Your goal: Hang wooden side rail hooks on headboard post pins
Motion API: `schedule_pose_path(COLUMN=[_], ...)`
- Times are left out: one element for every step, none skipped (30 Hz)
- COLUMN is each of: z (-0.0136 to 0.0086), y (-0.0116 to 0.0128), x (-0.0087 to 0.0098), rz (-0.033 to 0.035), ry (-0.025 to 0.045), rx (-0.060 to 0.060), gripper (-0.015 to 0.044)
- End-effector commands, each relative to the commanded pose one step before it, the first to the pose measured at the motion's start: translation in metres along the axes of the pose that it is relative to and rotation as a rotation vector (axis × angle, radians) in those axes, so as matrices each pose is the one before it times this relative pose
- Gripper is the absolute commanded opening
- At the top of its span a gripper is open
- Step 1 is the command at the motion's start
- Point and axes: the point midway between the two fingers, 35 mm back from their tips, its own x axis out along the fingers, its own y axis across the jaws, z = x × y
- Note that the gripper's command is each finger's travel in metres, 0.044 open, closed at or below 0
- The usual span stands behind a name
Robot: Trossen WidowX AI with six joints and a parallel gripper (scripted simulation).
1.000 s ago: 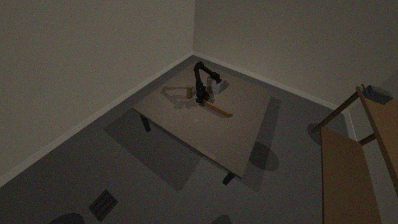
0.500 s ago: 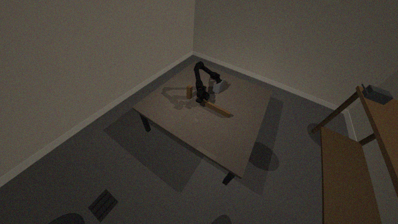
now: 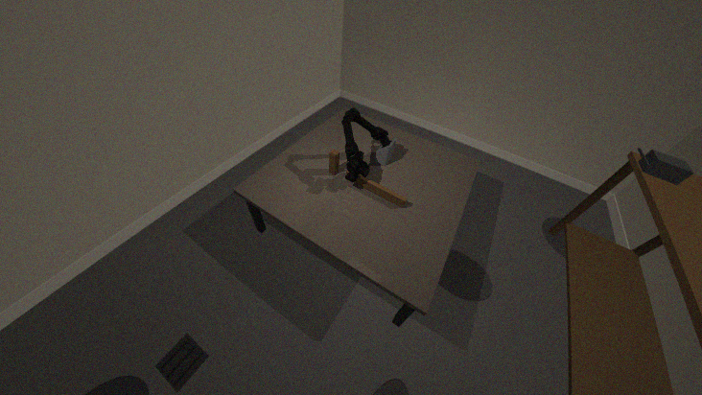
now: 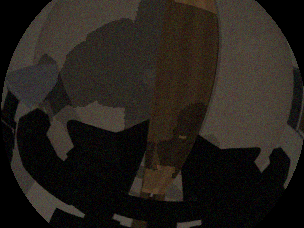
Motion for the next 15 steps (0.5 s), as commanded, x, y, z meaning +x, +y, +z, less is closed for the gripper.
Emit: schedule_pose_path(z=[-0.00053, 0.00000, 0.00000, 0.00000, 0.00000, 0.00000, 0.00000, 0.00000, 0.00000, 0.00000, 0.00000, 0.00000, 0.00000, 0.00000, 0.00000], y=[-0.00409, 0.00000, 0.00000, 0.00000, 0.00000, 0.00000, 0.00000, 0.00000, 0.00000, 0.00000, 0.00000, 0.00000, 0.00000, 0.00000, 0.00000], x=[-0.00591, -0.00017, -0.00017, -0.00017, -0.00017, -0.00017, -0.00017, -0.00017, -0.00017, -0.00017, -0.00017, -0.00017, -0.00017, -0.00017, -0.00017], rz=[-0.01584, 0.00000, 0.00000, 0.00000, 0.00000, 0.00000, 0.00000, 0.00000, 0.00000, 0.00000, 0.00000, 0.00000, 0.00000, 0.00000, 0.00000], ry=[-0.00239, -0.00001, -0.00001, -0.00001, -0.00001, -0.00001, -0.00001, -0.00001, -0.00001, -0.00001, -0.00001, -0.00001, -0.00001, -0.00001, -0.00001], rx=[0.0094, 0.0000, 0.0000, 0.0000, 0.0000, 0.0000, 0.0000, 0.0000, 0.0000, 0.0000, 0.0000, 0.0000, 0.0000, 0.0000, 0.0000], gripper=[0.0000, 0.0000, 0.0000, 0.0000, 0.0000, 0.0000, 0.0000, 0.0000, 0.0000, 0.0000, 0.0000, 0.0000, 0.0000, 0.0000, 0.0000])
